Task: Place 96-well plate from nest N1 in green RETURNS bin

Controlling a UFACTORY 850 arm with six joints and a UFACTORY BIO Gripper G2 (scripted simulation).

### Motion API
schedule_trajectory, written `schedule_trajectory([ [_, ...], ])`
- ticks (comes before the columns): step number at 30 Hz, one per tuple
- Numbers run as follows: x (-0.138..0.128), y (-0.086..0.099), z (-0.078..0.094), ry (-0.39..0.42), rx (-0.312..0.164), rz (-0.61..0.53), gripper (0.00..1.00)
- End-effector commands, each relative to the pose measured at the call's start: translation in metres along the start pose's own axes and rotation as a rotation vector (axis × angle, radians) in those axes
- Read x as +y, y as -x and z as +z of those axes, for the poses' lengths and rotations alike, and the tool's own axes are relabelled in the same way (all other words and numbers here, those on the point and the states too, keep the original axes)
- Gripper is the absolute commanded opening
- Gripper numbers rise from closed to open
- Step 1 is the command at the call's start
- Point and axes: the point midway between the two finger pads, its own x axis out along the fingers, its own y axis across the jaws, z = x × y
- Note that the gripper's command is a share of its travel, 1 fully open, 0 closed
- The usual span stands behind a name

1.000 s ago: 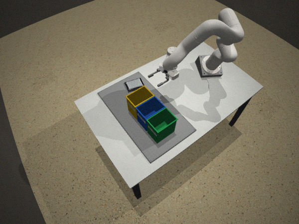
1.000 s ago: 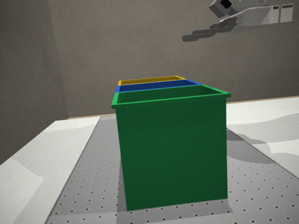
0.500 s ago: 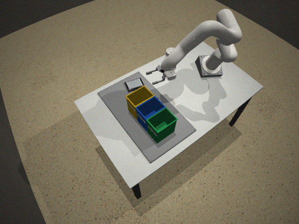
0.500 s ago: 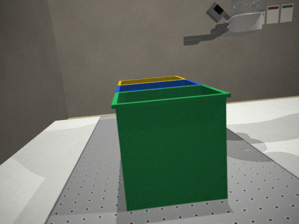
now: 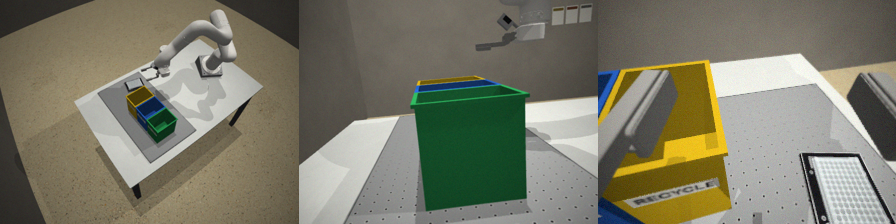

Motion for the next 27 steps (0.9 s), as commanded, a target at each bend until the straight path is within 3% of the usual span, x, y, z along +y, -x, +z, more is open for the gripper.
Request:
schedule_trajectory([
  [1, -0.022, -0.009, -0.005, 0.000, -0.002, 0.001, 0.37],
  [27, -0.124, -0.043, -0.029, 0.000, -0.002, 0.001, 0.37],
])
